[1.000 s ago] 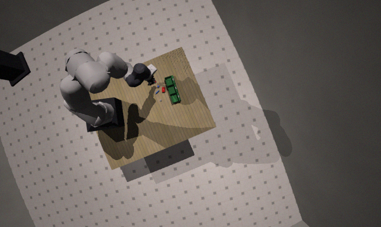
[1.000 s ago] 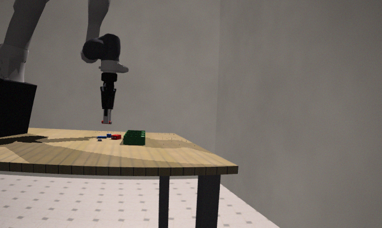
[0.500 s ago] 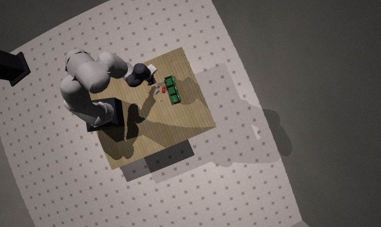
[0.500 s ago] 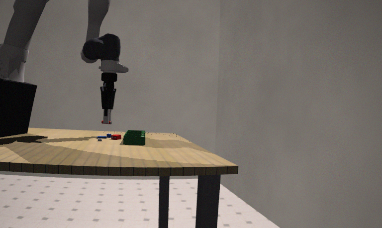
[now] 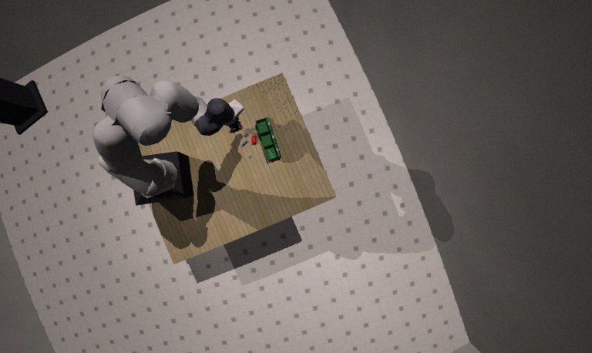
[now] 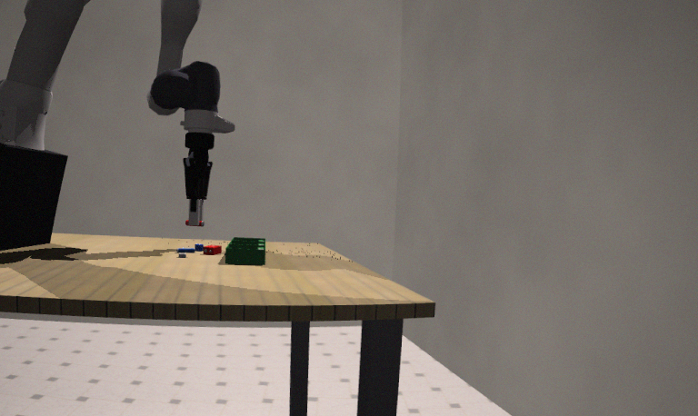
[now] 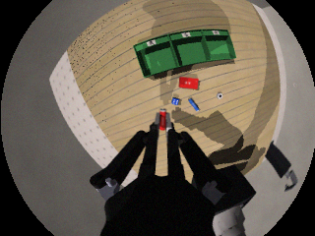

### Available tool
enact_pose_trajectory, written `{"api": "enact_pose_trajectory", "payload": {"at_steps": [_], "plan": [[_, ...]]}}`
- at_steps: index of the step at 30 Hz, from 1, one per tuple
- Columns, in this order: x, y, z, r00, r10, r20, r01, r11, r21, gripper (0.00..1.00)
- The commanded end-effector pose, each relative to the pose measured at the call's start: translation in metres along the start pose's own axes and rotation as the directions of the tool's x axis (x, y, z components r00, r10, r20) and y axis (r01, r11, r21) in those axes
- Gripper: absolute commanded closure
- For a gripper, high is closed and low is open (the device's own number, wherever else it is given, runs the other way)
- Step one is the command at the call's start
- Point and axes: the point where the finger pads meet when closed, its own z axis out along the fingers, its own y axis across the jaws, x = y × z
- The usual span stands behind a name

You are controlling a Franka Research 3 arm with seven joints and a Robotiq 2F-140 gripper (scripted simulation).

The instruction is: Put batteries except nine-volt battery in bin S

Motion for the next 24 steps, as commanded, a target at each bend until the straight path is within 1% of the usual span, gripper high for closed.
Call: {"api": "enact_pose_trajectory", "payload": {"at_steps": [1,5,7,14,16,18,24], "plan": [[0.0,0.0,-0.001,1.0,0.002,0.001,-0.002,1.0,-0.001,0.95],[0.0,0.0,-0.001,1.0,0.002,0.001,-0.002,1.0,-0.001,0.95],[0.0,0.0,0.006,1.0,0.002,0.001,-0.002,1.0,-0.001,0.95],[0.0,0.0,0.006,1.0,0.002,0.001,-0.002,1.0,-0.001,0.95],[0.011,0.004,0.006,1.0,0.002,0.001,-0.002,1.0,-0.001,0.95],[0.011,0.004,0.006,1.0,0.002,0.001,-0.002,1.0,-0.001,0.95],[0.045,0.018,0.006,1.0,0.002,0.001,-0.002,1.0,-0.001,0.95]]}}
